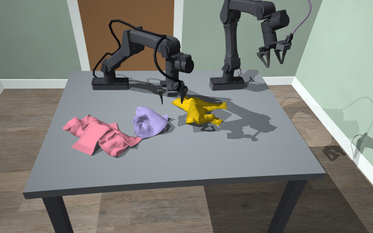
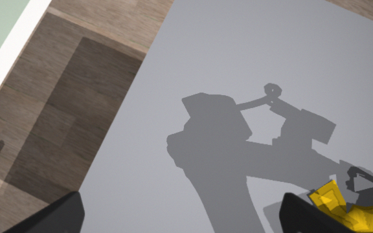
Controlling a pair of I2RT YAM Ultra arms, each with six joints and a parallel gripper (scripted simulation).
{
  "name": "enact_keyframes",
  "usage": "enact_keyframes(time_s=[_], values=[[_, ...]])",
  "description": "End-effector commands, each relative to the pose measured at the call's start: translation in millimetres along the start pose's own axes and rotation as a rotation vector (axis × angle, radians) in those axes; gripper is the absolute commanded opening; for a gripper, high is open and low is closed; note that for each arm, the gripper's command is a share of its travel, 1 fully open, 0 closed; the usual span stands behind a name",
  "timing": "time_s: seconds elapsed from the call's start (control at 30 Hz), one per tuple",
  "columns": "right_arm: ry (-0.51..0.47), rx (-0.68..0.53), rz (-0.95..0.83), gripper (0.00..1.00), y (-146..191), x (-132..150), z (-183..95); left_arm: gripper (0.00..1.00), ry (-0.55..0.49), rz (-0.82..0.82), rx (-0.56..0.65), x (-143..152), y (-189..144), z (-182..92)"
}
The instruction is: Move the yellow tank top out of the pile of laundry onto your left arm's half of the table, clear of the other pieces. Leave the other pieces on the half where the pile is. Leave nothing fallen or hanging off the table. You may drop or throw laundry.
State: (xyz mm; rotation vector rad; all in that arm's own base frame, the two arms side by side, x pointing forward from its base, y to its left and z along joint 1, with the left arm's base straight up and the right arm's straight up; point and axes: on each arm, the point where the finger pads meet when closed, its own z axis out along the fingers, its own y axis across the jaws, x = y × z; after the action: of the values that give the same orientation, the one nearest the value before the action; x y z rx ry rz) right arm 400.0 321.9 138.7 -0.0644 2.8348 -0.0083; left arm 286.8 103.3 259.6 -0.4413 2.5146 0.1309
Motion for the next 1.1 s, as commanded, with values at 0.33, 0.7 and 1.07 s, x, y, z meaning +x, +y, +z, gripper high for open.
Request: enact_keyframes(time_s=[0.33,0.7,1.07], values=[[-0.104,-0.05,0.069,0.92,-91.1,-48.3,-54.5,0.92,-0.078,0.011,0.003,-16.7,-1.7,-20.0],[-0.136,-0.029,0.137,0.92,-179.4,-55.8,-80.6,0.92,-0.078,0.011,0.003,-16.7,-1.7,-20.0],[-0.185,-0.007,0.195,0.92,-256.6,-46.4,-106.2,0.92,-0.078,0.011,0.003,-16.7,-1.7,-20.0]])
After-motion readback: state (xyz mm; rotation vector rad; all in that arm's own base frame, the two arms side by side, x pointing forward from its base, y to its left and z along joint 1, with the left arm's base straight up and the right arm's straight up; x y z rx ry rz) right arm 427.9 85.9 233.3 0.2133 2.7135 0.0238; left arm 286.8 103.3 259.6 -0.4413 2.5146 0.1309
